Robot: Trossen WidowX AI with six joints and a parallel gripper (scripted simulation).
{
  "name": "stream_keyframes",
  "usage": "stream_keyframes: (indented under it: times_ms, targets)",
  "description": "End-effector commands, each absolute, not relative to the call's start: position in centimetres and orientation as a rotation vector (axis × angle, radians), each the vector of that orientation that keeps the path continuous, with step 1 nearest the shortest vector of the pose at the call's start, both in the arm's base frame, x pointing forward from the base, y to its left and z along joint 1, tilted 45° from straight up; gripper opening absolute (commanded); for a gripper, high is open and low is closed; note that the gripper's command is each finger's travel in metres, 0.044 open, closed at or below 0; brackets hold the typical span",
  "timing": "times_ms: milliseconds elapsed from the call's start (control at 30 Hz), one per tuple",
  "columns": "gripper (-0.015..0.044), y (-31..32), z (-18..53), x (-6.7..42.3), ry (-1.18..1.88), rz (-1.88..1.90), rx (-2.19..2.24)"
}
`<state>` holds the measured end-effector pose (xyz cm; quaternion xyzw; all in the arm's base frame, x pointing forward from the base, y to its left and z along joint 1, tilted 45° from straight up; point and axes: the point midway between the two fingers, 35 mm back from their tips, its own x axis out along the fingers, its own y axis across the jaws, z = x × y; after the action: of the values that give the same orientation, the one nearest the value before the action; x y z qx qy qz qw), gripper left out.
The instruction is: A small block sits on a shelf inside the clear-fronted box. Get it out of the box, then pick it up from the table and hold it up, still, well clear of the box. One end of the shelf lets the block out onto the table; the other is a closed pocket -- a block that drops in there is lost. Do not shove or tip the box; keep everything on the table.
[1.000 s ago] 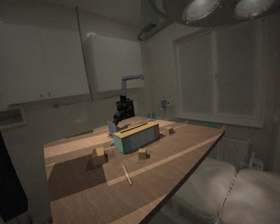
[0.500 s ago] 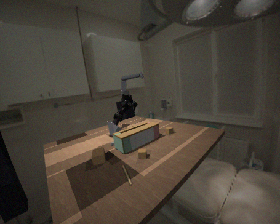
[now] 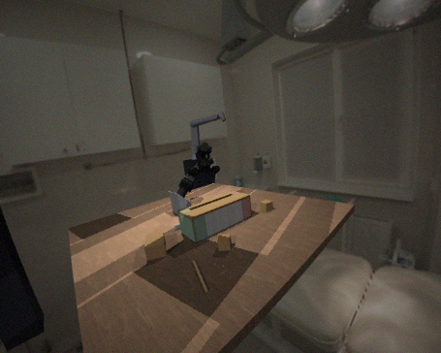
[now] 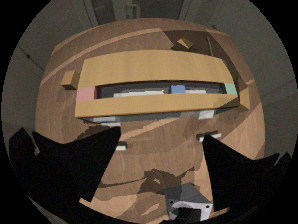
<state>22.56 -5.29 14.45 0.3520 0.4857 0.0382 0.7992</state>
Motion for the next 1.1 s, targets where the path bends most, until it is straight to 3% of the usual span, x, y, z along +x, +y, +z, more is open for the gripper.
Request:
stream_keyframes:
  times_ms: [0,600,1067]
  targets:
    - [0.0400,-4.7,12.4,25.7,1.149,0.633,-0.050]
    - [0.0400,-3.3,10.1,27.7,0.930,1.304,-0.806]
    - [0.0400,-3.3,10.0,27.7,0.927,1.310,-0.811]
